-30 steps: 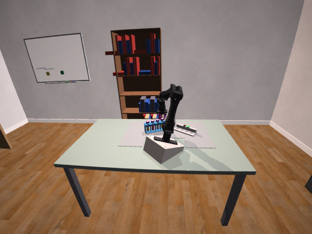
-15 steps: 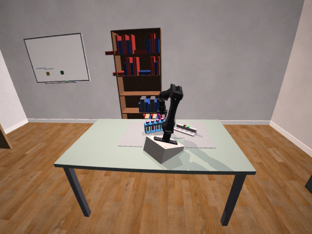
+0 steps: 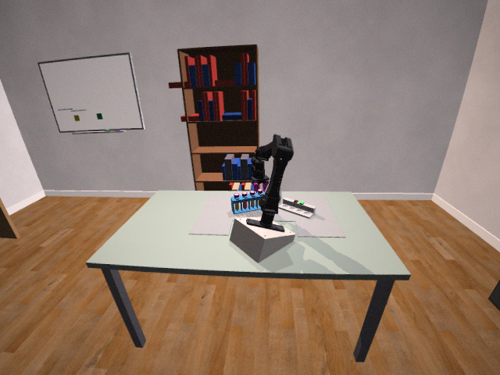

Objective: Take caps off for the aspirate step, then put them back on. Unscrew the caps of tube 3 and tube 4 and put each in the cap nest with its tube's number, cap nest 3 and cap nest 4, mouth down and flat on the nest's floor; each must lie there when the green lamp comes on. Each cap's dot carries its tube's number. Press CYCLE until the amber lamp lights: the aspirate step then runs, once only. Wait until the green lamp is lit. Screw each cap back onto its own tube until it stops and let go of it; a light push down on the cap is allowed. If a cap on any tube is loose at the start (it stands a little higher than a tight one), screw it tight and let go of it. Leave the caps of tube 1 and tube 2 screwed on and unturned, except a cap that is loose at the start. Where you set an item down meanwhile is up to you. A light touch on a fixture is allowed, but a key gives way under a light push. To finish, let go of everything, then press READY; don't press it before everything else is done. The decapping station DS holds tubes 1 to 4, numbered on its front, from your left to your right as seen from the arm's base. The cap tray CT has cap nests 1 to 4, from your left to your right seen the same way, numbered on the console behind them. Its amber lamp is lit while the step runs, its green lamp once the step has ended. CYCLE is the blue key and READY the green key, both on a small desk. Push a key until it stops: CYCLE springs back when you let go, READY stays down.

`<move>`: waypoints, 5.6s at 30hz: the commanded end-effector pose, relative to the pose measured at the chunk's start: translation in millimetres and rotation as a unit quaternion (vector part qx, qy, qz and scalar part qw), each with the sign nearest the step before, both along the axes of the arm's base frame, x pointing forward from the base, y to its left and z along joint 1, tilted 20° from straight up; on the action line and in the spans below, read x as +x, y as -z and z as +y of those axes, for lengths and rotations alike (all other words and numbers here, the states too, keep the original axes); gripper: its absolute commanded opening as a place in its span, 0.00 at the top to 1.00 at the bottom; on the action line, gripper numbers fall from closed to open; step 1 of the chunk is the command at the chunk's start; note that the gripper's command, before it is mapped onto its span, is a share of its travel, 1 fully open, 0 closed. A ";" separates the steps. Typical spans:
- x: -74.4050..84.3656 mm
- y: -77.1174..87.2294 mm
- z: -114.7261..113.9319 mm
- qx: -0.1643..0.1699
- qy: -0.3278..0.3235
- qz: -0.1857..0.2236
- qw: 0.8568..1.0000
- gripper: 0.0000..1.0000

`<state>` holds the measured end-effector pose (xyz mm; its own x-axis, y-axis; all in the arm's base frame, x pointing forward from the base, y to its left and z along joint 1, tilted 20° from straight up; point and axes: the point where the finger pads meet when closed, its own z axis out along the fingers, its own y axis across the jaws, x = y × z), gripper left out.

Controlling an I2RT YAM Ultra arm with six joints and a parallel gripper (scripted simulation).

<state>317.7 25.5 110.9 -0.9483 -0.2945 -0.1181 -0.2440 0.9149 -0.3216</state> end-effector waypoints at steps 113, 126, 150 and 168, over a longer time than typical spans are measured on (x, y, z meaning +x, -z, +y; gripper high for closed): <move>3.6 -6.3 2.1 -0.034 -0.162 0.037 0.985 1.00; 3.7 -5.9 1.9 -0.006 -0.038 0.001 0.999 1.00; 3.9 -5.2 1.8 0.049 0.204 -0.069 0.975 1.00; 3.6 -6.1 2.1 0.032 0.130 -0.048 0.990 0.51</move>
